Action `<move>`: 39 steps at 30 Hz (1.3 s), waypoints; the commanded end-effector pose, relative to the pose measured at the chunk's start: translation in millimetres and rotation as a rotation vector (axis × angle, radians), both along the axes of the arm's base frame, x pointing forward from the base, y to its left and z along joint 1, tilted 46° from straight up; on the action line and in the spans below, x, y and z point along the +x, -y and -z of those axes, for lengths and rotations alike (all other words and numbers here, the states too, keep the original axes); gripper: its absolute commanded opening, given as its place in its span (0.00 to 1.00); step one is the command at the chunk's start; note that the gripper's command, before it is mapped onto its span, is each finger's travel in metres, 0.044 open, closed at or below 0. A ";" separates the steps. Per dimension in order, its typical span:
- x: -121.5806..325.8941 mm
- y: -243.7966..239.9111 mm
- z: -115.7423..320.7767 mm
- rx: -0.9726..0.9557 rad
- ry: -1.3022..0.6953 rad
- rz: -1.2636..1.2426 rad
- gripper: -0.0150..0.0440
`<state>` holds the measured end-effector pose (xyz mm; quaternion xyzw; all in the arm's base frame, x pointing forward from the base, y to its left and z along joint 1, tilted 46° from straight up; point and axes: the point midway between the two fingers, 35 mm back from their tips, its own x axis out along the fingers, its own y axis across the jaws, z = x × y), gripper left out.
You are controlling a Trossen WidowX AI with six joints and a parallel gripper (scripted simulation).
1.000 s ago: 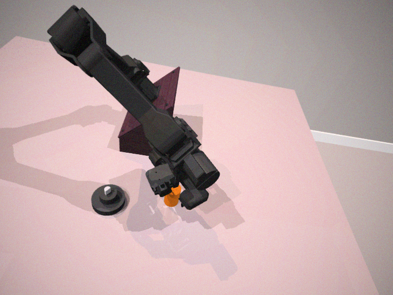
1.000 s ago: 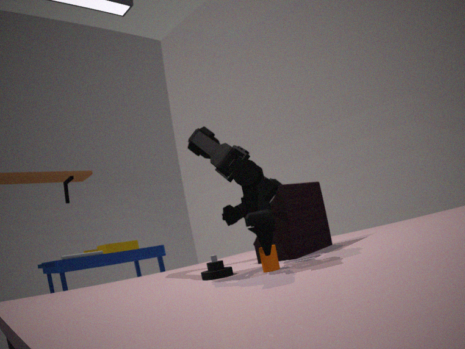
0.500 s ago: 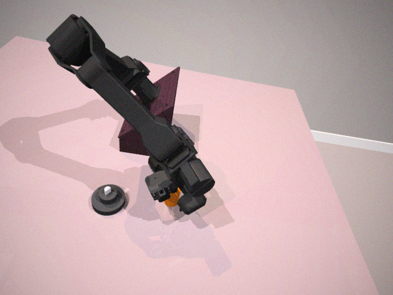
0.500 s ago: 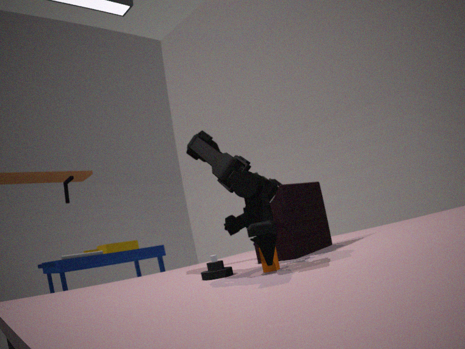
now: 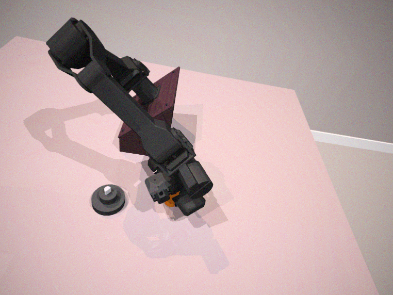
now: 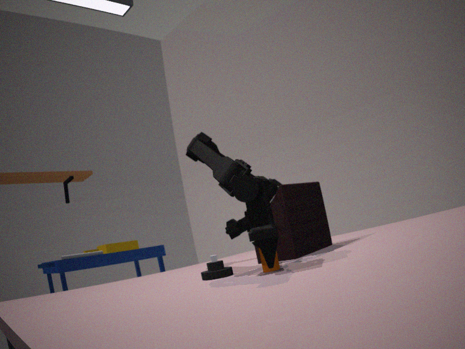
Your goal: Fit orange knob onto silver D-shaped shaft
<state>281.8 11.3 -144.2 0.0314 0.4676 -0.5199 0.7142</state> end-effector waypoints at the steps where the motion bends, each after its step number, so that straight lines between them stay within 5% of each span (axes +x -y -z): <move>1: 0.3 0.5 -0.1 -0.003 -0.001 -0.005 0.50; 5: 0.3 0.5 -0.1 -0.003 -0.001 -0.005 0.45; 10: 1.0 -2.8 -2.5 -0.001 -0.001 -0.004 0.25; 39: 6.8 -67.5 -57.5 0.010 -0.002 -0.006 0.25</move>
